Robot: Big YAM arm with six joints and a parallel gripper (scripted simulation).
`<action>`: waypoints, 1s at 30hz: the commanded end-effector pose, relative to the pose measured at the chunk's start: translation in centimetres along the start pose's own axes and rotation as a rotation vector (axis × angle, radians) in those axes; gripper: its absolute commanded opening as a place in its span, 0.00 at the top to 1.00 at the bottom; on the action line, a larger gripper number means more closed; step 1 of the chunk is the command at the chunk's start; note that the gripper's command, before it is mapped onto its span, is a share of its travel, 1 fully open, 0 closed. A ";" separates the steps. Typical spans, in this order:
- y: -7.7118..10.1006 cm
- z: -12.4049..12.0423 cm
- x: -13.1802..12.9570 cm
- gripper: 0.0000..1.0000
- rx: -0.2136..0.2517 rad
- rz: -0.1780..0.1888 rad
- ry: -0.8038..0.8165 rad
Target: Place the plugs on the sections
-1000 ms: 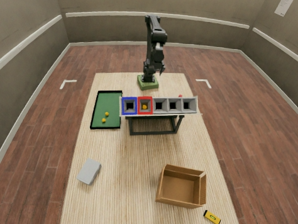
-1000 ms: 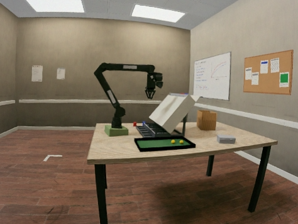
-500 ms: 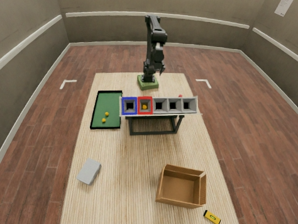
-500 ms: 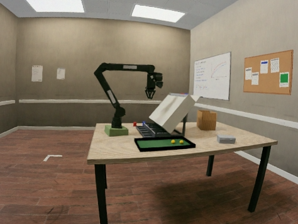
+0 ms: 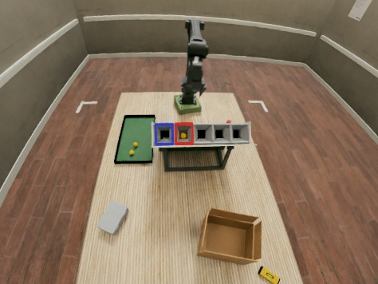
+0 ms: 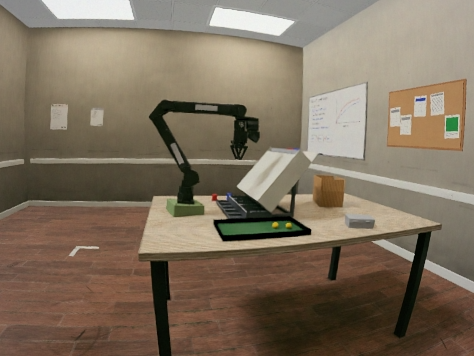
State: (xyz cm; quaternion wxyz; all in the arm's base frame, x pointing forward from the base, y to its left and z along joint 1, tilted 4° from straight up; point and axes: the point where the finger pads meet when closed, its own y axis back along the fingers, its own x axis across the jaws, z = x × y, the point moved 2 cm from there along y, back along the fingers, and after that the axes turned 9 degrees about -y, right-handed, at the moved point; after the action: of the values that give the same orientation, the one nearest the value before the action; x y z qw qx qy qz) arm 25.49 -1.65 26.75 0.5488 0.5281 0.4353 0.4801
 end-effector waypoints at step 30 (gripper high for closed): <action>-8.1 2.4 -15.4 0.20 -0.012 -0.006 0.016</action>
State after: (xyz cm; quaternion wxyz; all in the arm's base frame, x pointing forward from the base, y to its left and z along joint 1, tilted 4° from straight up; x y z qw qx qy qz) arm 24.94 -15.69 18.24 0.5469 0.5322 0.4365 0.4766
